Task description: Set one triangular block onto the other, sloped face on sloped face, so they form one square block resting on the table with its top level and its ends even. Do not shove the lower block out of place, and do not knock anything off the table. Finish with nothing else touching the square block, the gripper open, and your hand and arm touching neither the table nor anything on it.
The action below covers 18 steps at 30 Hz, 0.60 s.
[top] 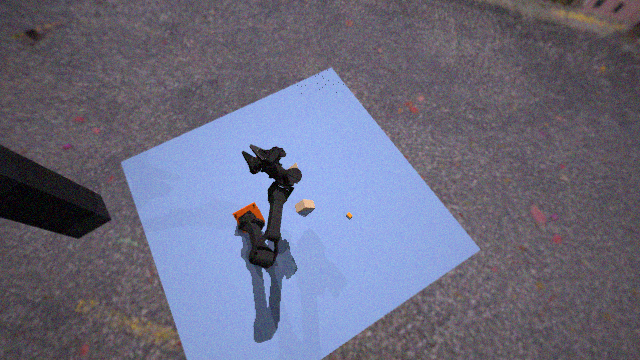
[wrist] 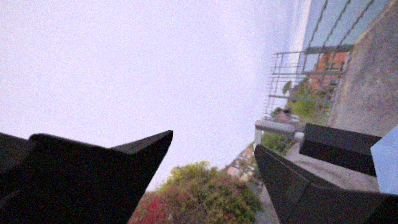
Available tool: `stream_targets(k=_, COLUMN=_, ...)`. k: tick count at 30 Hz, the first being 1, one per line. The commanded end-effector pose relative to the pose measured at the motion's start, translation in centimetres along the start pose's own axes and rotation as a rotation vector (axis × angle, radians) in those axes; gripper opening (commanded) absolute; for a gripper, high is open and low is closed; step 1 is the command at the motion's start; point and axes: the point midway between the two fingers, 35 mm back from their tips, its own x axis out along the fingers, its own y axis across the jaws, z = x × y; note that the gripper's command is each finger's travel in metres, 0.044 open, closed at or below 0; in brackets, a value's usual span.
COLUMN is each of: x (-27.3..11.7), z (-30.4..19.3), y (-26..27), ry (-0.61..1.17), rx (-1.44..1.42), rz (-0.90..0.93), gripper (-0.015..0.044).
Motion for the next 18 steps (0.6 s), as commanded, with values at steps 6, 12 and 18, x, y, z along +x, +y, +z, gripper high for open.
stream_targets(k=6, x=0.0, z=3.4, y=-2.5, ry=-0.258, rx=-0.299, rz=-0.093, gripper=0.0440)
stream_targets(k=12, x=-1.9, z=6.8, y=-7.4, ry=-0.490, rx=-0.704, rz=-0.456, gripper=0.0440)
stream_targets(k=18, x=-4.6, z=8.0, y=-11.3, ry=-0.504, rx=-0.975, rz=-0.835, gripper=0.0440)
